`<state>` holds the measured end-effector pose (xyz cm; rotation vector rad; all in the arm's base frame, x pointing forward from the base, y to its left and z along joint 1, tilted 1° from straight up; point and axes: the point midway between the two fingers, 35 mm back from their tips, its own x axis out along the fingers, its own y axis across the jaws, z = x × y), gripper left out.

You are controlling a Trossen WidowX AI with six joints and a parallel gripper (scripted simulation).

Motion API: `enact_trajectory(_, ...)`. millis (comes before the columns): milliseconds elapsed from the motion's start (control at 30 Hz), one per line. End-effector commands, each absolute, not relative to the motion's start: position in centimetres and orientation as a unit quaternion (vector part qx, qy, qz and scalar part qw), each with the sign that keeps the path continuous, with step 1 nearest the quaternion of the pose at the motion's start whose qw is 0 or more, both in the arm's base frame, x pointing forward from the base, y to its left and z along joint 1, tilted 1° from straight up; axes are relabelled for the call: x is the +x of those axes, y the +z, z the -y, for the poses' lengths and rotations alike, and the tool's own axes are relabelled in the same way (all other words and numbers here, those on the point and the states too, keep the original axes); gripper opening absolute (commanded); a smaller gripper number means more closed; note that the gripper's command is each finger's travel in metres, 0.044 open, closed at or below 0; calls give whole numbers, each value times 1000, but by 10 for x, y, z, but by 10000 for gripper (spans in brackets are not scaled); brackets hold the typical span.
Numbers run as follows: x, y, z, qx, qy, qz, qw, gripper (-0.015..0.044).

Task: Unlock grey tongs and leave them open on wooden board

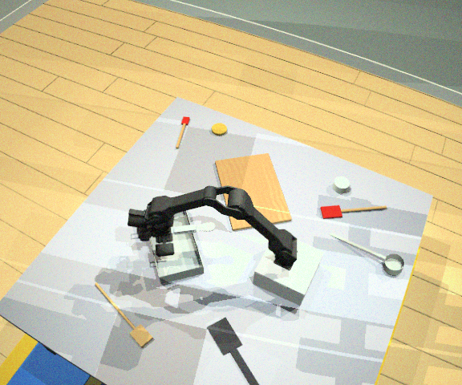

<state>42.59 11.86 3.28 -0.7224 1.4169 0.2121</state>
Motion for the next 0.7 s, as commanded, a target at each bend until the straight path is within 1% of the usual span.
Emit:
enact_trajectory(0,427,36,-120,-288,135,-649,691,-150)
enact_trajectory(267,424,39,-125,-214,208,-671,679,-150)
enact_trajectory(667,423,37,-122,-211,202,-674,678,-150)
